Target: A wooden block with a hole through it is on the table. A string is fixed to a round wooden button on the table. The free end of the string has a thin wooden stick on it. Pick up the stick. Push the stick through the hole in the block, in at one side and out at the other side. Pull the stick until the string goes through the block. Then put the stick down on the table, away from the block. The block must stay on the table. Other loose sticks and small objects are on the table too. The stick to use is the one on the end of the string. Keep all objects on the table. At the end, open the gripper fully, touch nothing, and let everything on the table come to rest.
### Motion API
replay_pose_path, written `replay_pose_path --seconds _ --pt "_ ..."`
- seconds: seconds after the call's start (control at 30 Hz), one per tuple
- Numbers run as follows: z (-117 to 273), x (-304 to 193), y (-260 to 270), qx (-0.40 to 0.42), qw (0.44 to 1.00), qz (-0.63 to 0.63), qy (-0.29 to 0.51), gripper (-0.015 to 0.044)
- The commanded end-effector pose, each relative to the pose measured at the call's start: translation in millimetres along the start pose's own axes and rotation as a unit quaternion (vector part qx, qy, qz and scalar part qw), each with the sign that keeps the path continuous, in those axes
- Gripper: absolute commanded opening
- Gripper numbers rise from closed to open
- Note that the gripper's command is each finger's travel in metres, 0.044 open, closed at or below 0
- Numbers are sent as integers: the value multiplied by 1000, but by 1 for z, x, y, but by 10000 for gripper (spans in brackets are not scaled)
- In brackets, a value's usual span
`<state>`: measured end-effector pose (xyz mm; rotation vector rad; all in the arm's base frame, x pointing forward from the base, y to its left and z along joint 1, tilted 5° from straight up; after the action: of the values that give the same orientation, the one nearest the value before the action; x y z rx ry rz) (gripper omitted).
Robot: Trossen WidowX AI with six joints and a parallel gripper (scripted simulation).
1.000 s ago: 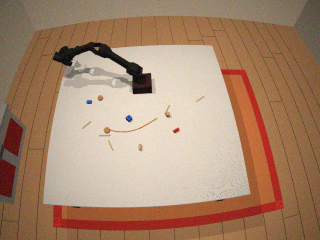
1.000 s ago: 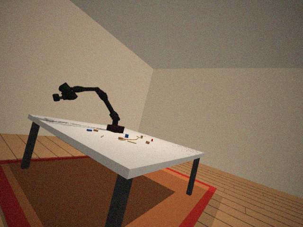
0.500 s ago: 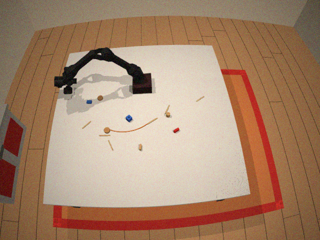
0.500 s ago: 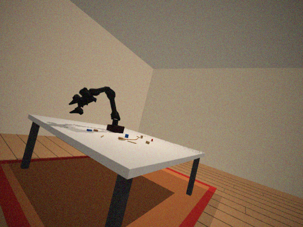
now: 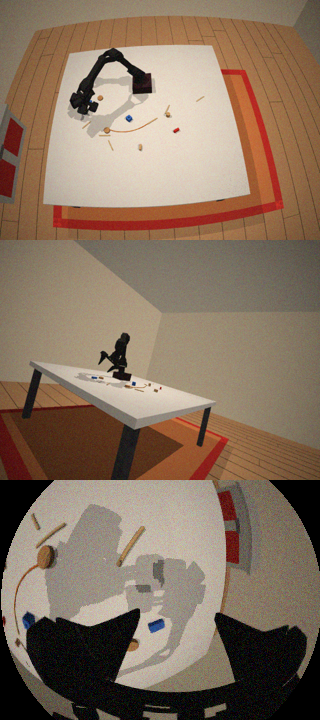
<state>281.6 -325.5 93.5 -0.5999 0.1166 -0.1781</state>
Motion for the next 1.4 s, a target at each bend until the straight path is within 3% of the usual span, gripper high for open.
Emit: replay_pose_path --seconds 0.0,0.2,0.5,1.17,1.23,1.37 --pt "25 12 68 56 982 175 -44 440" --pt "63 9 157 113 900 405 -112 440" --pt "111 -37 269 167 686 678 -203 440" --pt "112 -38 270 167 683 681 -204 440" --pt "112 -38 270 174 705 658 -198 440" --pt "114 -39 270 208 816 514 -162 440"
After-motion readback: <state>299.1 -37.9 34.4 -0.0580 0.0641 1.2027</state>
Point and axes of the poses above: the point midway between the two fingers, 35 mm back from their tips, its own z axis back along the fingers, its own y axis across the jaws, x = y × z, the point moved 1 cm from there along z, back along the fingers, and after that the axes turned 3 degrees about -z, right-handed, at the moved point
